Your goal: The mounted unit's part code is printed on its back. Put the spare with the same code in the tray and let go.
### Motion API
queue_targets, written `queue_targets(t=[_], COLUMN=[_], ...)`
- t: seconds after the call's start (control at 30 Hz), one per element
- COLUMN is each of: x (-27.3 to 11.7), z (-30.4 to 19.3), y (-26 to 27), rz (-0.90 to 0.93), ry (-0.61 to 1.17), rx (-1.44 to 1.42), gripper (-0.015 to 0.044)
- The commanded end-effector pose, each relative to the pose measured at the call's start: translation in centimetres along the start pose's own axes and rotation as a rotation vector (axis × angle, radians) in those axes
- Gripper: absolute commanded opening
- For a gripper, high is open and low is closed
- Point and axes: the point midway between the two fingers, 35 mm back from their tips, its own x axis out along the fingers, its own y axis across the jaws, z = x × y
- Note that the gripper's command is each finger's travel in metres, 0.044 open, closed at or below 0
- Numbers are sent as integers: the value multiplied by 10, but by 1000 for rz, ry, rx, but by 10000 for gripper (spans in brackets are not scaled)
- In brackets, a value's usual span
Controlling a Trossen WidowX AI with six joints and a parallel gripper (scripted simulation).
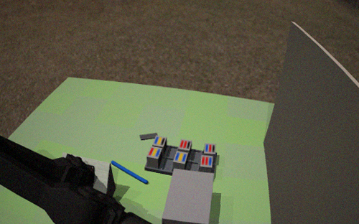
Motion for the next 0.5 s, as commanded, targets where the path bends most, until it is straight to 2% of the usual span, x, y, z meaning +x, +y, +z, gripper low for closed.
queue_targets(t=[0.0,0.17,0.47], x=[0,-2,-35], z=[0,0,-4], y=[0,1,4], rz=[0,0,-2], ry=[0,2,19], rx=[0,0,0], gripper=[0,0,0])
